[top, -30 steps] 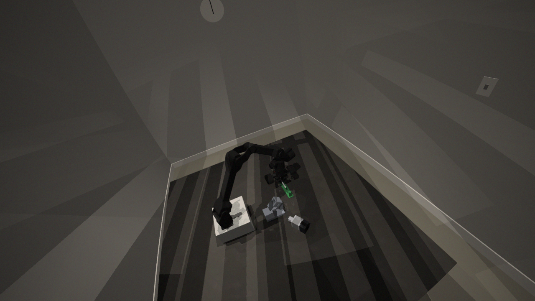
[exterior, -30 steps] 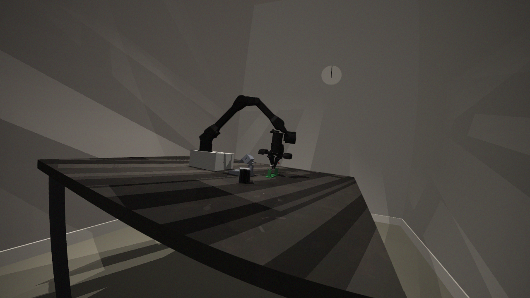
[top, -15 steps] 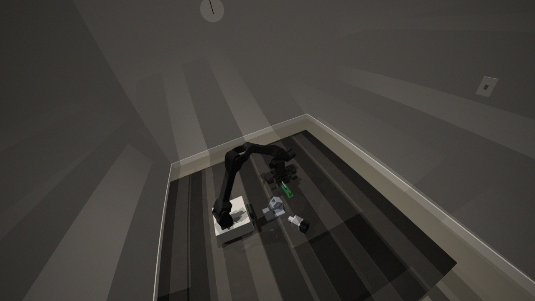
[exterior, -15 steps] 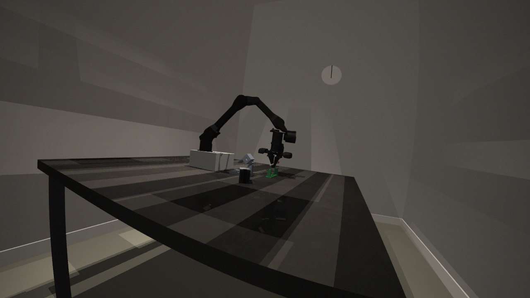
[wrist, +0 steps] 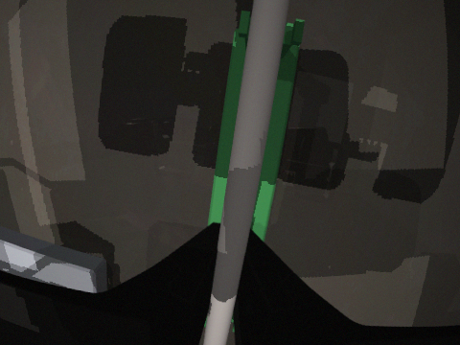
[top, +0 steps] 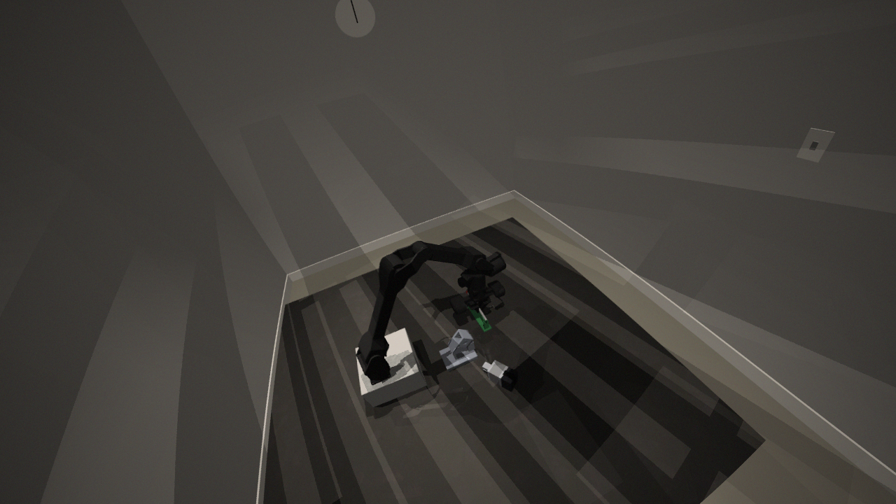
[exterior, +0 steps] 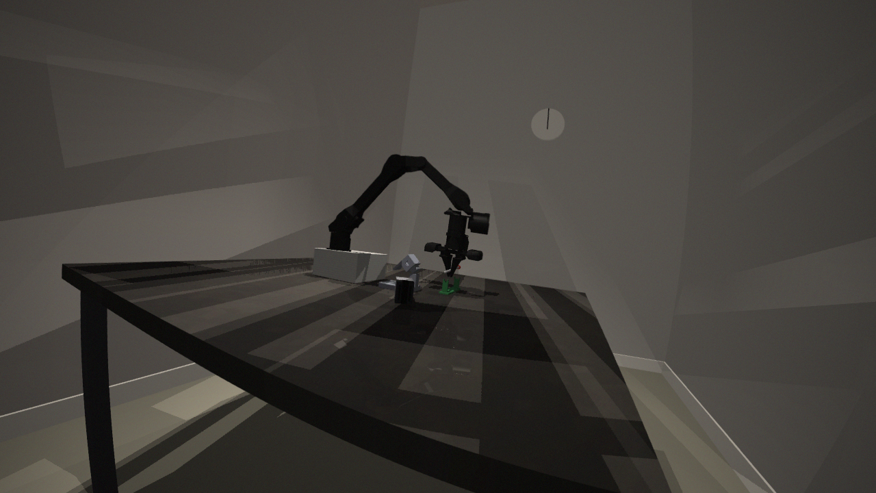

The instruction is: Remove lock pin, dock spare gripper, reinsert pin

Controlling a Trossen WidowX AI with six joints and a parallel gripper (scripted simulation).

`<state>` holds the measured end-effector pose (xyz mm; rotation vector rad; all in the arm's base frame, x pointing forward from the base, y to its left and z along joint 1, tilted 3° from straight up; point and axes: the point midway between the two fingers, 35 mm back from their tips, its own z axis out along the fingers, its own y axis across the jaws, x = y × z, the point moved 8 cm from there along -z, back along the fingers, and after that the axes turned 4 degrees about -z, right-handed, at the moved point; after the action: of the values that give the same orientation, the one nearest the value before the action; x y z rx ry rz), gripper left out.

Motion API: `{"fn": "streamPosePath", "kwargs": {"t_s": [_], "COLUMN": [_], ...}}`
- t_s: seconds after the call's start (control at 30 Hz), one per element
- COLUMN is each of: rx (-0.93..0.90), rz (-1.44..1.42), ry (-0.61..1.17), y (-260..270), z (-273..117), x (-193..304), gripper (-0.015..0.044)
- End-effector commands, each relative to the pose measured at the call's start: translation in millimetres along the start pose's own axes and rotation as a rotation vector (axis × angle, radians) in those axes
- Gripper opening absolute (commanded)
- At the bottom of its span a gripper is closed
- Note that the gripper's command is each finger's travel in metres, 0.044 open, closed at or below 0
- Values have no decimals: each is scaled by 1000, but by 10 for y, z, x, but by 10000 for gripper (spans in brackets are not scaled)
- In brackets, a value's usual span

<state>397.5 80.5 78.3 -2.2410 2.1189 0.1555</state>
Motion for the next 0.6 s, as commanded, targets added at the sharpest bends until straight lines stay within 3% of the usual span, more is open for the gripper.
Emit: {"fn": "streamPosePath", "kwargs": {"t_s": [0.0,0.57], "rx": [6,-1], "rz": [-3,-4], "ry": [5,1], "y": [-8,-25], "z": [-45,194], "x": [88,107], "gripper": [0,0]}}
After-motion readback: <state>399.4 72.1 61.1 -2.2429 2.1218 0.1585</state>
